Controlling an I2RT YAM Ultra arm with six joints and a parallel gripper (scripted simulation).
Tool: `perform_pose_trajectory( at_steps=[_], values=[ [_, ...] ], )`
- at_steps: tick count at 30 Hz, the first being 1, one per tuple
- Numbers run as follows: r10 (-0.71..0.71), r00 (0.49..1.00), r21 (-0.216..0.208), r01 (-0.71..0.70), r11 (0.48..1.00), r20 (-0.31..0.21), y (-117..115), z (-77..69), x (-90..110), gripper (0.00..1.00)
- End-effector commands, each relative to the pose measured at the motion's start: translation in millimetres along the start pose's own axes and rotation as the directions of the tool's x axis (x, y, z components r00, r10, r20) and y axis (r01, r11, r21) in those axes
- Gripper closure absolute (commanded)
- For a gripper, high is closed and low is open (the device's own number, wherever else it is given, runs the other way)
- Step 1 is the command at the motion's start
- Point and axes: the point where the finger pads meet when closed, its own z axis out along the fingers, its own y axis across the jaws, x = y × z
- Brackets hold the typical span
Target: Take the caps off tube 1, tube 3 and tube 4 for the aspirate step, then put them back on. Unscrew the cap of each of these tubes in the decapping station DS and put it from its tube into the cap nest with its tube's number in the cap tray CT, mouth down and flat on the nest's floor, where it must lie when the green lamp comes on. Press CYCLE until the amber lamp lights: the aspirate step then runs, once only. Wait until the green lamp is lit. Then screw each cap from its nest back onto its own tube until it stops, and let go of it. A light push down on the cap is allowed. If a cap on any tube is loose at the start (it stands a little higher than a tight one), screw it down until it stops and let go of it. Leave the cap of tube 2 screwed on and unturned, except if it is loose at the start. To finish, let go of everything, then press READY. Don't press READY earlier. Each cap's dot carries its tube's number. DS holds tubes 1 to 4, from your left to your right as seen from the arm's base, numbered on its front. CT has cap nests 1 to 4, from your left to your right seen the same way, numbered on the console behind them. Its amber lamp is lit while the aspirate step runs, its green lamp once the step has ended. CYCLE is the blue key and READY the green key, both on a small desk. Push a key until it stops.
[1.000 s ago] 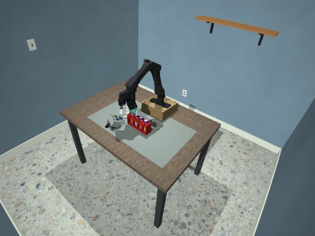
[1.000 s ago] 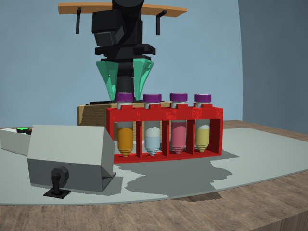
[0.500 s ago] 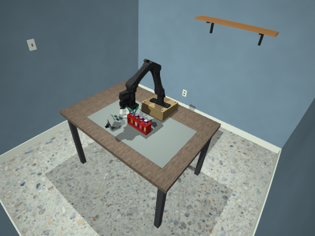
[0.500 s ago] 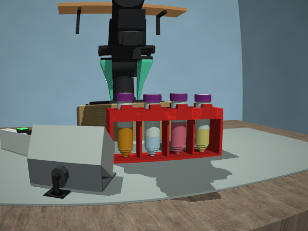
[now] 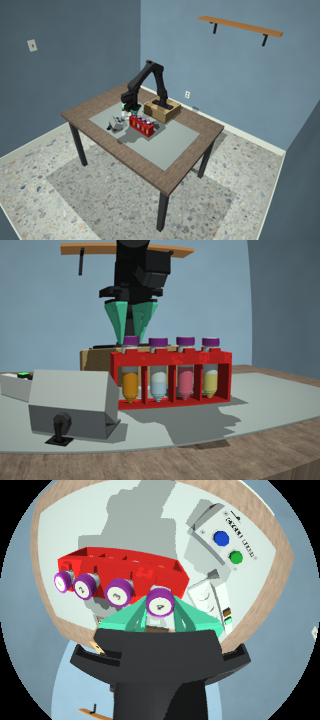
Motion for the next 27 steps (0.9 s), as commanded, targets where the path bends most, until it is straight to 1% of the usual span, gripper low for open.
perform_pose_trajectory(
  at_steps=[1, 13, 16, 20, 23, 27],
  values=[
    [-0.017, 1.0, 0.005, 0.017, 1.0, 0.015, -1.4, -4.2, -2.9, 1.0],
    [-0.017, 1.0, 0.005, 0.017, 1.0, 0.015, -1.3, -4.2, -2.9, 1.0],
    [0.083, 0.996, 0.003, -0.083, 0.997, 0.015, -1.4, -4.1, -2.9, 1.0],
    [0.215, 0.977, 0.001, -0.215, 0.977, 0.015, -1.4, -3.8, -2.9, 1.0],
    [0.311, 0.95, 0.0, -0.311, 0.95, 0.015, -1.4, -3.7, -2.9, 1.0],
    [0.435, 0.9, -0.002, -0.435, 0.901, 0.015, -1.4, -3.5, -2.9, 1.0]
  ],
)
